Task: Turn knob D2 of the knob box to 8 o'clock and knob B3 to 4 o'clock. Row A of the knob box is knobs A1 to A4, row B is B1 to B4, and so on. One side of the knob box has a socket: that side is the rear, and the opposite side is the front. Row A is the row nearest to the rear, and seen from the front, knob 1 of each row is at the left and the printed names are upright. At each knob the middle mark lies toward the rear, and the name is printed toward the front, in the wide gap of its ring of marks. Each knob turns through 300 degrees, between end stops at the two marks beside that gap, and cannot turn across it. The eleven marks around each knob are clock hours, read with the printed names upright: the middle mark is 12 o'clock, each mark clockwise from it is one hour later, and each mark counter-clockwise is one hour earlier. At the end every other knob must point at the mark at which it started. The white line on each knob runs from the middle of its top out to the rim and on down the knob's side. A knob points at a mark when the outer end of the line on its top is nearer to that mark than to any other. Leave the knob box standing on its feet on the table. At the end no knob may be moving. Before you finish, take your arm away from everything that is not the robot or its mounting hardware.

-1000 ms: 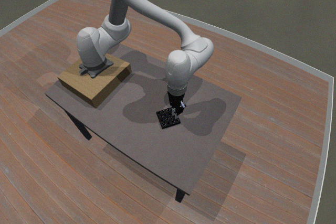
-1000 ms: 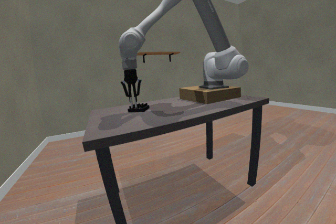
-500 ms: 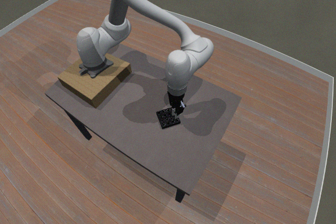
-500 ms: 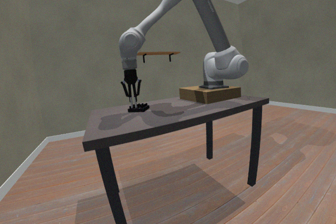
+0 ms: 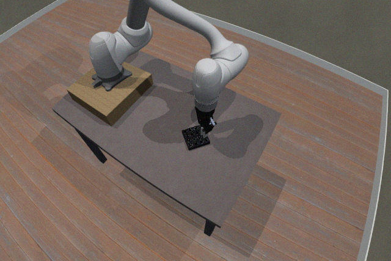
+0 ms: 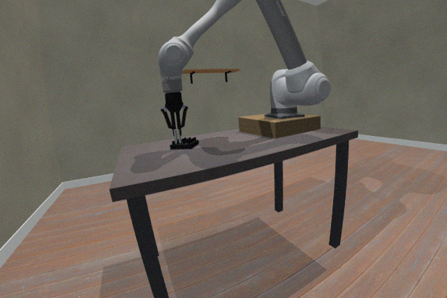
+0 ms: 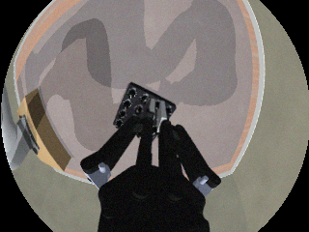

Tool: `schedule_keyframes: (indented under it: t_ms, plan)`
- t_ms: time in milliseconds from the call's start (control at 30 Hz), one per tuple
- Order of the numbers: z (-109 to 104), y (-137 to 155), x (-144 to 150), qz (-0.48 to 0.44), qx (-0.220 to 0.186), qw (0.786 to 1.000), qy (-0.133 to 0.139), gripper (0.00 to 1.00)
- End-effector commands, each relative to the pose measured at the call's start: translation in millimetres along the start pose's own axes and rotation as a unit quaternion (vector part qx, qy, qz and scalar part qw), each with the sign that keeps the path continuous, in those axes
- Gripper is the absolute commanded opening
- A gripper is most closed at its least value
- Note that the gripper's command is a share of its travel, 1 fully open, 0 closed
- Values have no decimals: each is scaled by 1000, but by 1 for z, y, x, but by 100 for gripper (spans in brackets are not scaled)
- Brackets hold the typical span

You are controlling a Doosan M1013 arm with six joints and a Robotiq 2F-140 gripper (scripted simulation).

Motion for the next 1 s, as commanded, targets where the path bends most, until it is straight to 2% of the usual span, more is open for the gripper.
schedule_keyframes:
  t_ms: [0,967]
  plan:
    - [0,0,0,0,0,1000,0,5]
    - [0,0,0,-8,0,1000,0,5]
Point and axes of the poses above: the point where the finger pads meet when closed, its own z axis out along the fingers, its own x axis across the jaws, y = z × x, the point moved 4 cm from there along -z, back along the fingers, and after that the axes turned 1 degree about -z, right-handed, at the moved point
